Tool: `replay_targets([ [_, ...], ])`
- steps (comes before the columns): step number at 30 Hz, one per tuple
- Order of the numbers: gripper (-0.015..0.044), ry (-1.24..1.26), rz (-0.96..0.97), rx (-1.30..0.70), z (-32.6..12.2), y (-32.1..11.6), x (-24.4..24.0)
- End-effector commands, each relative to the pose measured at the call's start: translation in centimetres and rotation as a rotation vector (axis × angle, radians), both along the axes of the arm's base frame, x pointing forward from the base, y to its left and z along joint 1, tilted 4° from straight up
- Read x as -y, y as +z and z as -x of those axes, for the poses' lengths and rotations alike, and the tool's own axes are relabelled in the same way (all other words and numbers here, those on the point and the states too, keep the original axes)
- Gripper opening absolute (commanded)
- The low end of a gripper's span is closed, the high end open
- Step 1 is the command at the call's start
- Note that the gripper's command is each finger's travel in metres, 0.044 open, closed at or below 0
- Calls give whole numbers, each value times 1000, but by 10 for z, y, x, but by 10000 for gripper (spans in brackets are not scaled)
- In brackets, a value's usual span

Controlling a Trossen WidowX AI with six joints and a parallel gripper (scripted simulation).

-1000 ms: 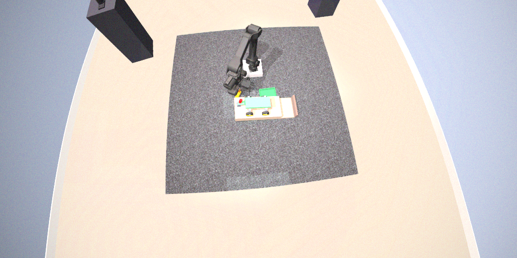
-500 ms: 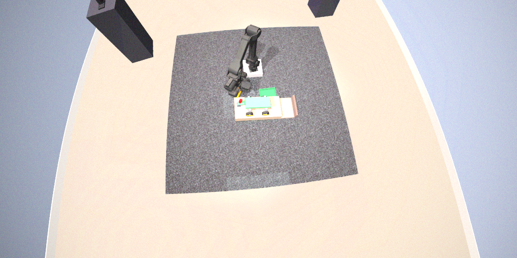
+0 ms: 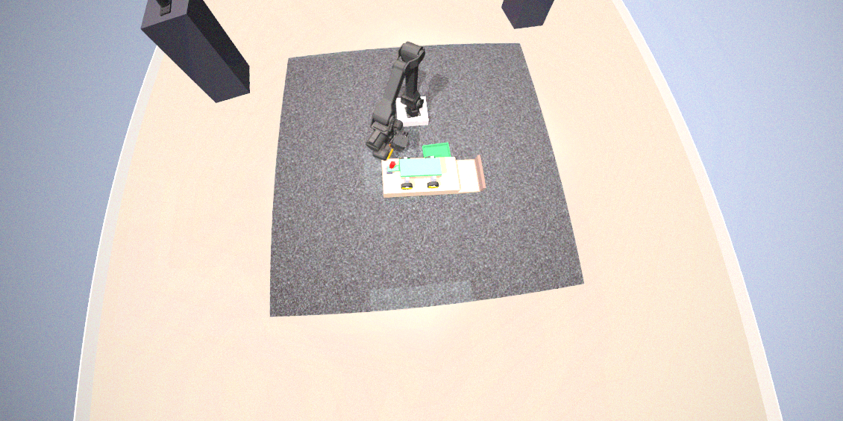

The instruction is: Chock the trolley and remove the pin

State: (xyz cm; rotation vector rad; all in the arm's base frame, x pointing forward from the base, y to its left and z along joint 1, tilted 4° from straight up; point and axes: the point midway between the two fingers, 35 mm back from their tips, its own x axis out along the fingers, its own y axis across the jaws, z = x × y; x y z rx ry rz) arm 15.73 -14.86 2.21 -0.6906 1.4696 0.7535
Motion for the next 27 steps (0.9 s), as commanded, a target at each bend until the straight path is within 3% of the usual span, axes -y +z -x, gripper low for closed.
replay_targets([
  [1, 190, 4, 3, -5, 1, -7, 0],
  [4, 190, 4, 3, -5, 1, -9, 0],
  [9, 59, 0, -1, -1, 1, -6, 0],
  [16, 0, 0, -1, -1, 0, -5, 0],
  [27, 0, 4, 2, -4, 1, 35, -2],
])
